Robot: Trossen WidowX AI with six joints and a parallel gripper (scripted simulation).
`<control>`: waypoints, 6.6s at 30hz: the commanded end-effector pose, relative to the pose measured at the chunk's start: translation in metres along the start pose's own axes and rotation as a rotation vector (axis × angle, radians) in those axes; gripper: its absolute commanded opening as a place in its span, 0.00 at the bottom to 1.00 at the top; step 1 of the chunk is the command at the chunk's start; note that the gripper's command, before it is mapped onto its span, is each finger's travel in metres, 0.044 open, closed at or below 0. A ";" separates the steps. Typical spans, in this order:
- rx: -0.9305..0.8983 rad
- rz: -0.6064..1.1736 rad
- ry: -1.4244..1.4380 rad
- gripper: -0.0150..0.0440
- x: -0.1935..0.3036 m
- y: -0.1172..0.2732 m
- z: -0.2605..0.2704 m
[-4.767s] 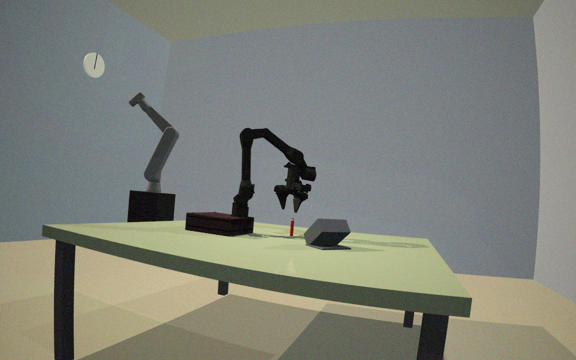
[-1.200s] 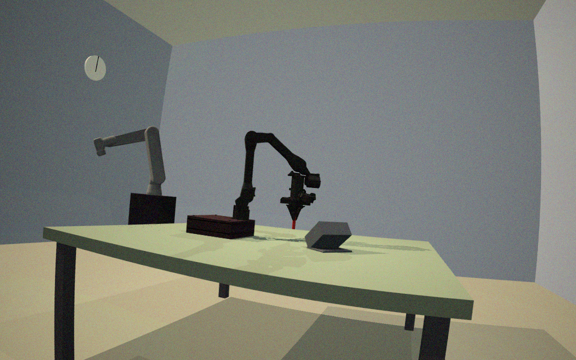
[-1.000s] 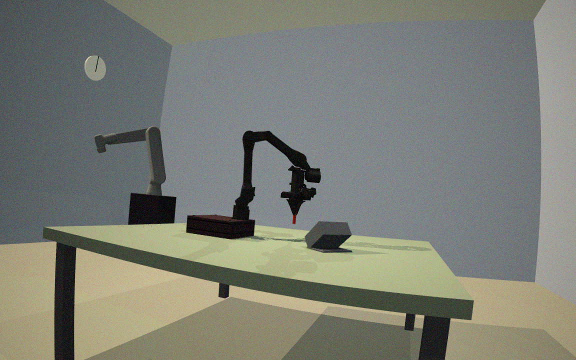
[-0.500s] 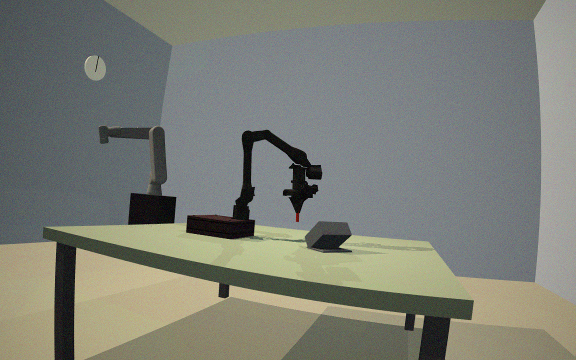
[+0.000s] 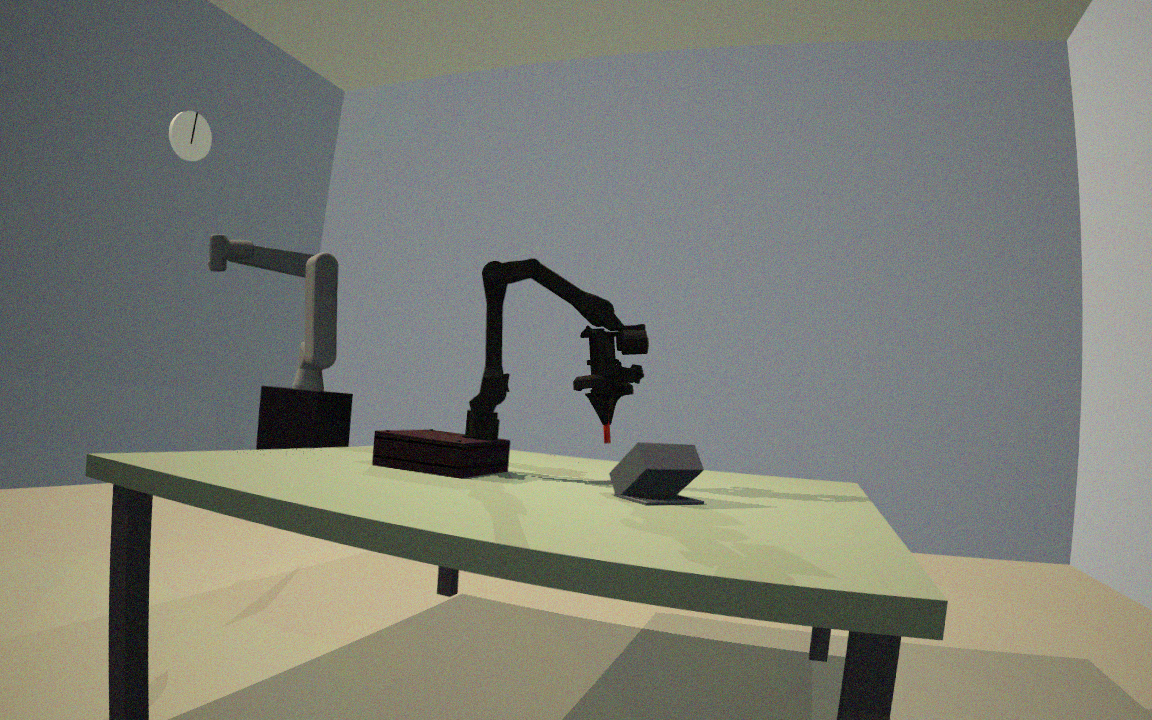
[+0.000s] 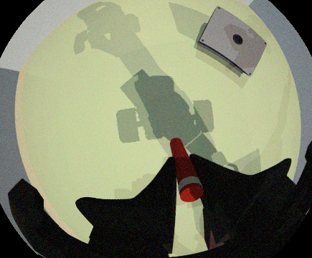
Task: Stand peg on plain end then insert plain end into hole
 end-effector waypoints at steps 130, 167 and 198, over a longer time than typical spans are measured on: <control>0.344 -0.373 -0.035 0.25 -0.091 -0.059 -0.112; 0.345 -0.374 -0.035 0.25 -0.101 -0.081 -0.119; 0.349 -0.370 -0.040 0.52 -0.103 -0.087 -0.121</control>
Point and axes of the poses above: the point midway between the two fingers, 35 mm back from their tips, its own y axis back along the fingers, its own z axis across the jaws, x = y × z, the point moved 10 cm from there along y, back along the fingers, and after that the axes turned 5 degrees about y, right-handed, at the moved point
